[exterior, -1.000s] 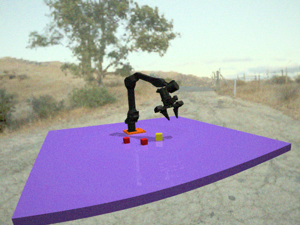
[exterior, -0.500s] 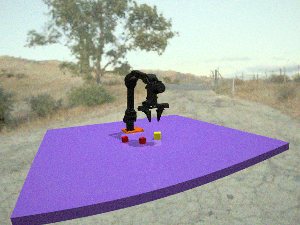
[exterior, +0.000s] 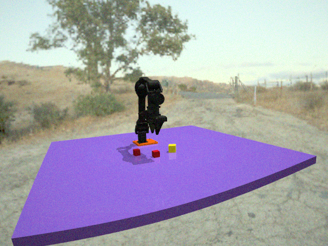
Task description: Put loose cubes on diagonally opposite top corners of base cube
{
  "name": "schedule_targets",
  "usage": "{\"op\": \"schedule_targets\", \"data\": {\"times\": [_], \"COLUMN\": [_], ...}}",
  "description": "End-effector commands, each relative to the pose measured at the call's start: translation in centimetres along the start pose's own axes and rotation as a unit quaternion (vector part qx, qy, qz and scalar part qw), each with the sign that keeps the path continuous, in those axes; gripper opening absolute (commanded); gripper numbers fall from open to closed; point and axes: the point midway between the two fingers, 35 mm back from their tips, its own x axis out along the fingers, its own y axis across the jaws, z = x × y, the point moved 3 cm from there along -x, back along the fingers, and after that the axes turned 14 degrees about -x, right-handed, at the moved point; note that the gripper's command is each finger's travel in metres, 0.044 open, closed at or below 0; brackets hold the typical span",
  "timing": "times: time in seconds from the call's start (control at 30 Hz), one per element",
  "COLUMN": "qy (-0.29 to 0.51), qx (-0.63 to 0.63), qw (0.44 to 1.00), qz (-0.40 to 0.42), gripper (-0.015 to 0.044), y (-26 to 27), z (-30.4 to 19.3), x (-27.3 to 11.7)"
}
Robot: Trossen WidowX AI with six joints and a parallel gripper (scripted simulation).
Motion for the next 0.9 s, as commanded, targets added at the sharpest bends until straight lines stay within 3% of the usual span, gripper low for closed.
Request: {"op": "schedule_targets", "data": {"times": [0.0, 0.23, 0.87], "qy": [0.003, 0.003, 0.003], "qx": [0.009, 0.009, 0.009], "qw": [1.0, 1.0, 1.0], "qz": [0.0, 0.0, 0.0], "gripper": [0.0265, 0.0265, 0.0265], "y": [0.2, 0.1, 0.1], "z": [0.2, 0.1, 0.1], "x": [1.0, 6.0, 8.3]}}
